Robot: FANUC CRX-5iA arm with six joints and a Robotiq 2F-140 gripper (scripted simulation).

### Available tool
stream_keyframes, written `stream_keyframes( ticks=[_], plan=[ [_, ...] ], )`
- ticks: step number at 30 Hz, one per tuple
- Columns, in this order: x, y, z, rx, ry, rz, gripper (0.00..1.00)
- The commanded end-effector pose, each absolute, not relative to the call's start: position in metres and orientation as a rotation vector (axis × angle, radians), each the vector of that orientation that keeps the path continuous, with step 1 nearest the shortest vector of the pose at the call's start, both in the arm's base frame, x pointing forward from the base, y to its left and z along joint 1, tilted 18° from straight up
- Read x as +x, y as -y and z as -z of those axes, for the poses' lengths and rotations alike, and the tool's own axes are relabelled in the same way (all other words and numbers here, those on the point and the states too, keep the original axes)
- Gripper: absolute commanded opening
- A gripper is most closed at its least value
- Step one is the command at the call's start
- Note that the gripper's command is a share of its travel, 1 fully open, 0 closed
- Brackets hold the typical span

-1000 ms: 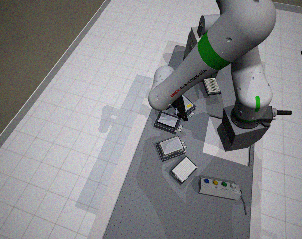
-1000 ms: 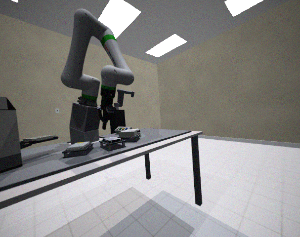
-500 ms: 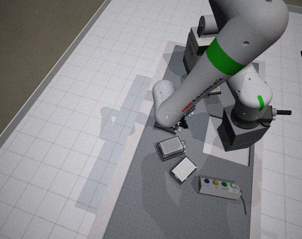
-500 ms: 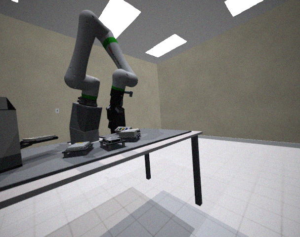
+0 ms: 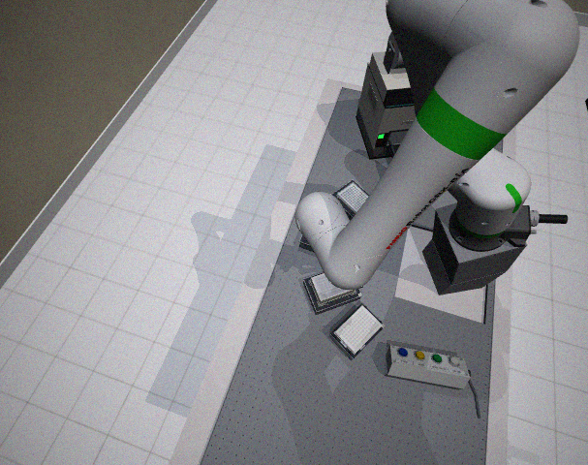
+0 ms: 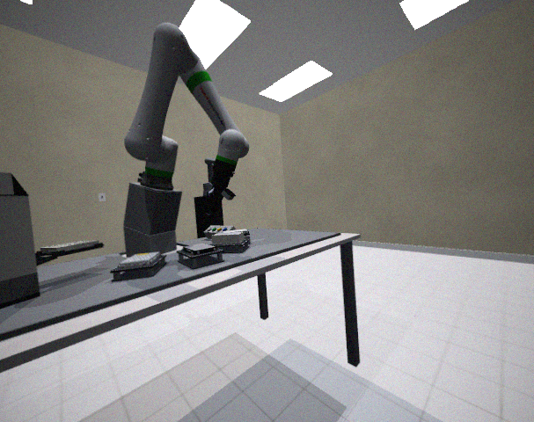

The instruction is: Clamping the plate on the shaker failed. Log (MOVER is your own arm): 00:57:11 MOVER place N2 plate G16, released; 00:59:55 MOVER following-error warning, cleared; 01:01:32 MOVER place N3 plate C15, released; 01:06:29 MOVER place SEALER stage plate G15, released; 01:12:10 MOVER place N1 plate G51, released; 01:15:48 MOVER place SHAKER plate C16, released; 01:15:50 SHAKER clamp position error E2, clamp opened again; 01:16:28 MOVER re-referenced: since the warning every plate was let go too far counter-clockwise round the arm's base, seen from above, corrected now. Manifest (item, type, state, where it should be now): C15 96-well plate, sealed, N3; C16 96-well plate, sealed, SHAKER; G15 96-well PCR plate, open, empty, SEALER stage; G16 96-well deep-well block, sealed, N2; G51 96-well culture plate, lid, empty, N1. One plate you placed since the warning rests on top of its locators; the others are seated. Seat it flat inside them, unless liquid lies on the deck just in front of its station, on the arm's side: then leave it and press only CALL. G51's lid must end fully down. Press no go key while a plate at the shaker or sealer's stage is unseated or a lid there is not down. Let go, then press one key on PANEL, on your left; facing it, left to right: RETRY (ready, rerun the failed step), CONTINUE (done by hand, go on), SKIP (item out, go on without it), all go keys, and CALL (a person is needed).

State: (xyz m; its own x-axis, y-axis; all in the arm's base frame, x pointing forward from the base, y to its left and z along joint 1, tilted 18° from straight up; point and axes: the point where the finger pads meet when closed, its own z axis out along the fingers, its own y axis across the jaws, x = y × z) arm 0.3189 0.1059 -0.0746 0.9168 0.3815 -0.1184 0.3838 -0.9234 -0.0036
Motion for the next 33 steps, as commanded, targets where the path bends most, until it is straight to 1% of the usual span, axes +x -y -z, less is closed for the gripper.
stream_keyframes(
  ticks=[1, 13, 19, 23, 33],
  plan=[
    [0.315, -0.134, 0.072, 2.973, -0.754, 0.165, 0.1],
    [0.308, -0.183, 0.069, 2.935, -0.825, 0.158, 0.1],
    [0.308, -0.185, 0.069, 2.935, -0.825, 0.158, 0.1],
    [0.299, -0.189, 0.071, 2.905, -0.875, 0.153, 0.1],
    [0.255, -0.21, 0.082, 2.746, -1.116, 0.127, 0.1]
  ],
)
